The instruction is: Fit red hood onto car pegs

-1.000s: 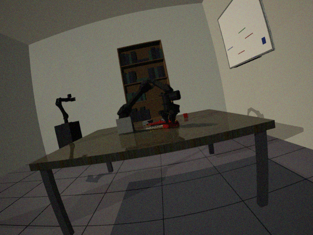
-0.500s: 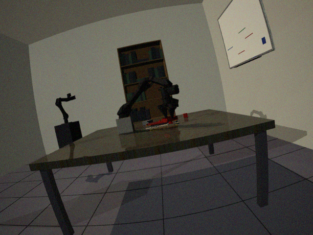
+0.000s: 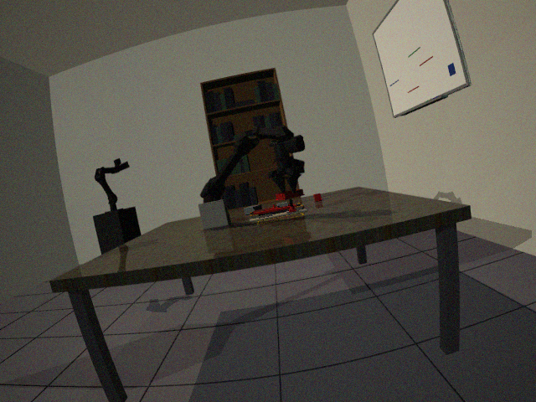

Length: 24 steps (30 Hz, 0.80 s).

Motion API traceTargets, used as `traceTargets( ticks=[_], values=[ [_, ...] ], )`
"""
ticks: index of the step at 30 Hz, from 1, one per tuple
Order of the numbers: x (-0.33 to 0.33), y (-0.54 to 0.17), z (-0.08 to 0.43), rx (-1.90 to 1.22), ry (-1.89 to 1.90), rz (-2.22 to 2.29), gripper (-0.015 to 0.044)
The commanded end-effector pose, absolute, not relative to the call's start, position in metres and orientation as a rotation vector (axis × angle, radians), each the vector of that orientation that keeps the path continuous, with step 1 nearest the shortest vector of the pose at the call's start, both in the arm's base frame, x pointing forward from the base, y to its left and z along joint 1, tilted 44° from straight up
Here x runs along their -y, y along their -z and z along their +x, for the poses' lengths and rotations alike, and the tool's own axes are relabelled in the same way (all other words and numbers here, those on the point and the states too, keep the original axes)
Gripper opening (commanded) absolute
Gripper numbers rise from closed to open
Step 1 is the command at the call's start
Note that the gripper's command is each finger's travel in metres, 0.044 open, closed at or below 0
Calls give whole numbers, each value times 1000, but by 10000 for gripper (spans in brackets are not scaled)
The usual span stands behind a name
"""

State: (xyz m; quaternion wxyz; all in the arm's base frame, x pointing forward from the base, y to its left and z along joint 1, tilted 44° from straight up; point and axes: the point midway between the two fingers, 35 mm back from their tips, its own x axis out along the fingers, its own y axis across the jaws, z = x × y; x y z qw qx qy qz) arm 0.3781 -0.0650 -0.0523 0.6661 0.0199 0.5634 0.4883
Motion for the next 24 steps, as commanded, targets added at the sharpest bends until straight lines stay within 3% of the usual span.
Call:
traceTargets(
  ticks=[1, 24],
  values=[
    [64, 53, 378, -1305, -1065, 90, 0],
    [66, 54, 378, -1595, -623, 557, 0]
  ],
)
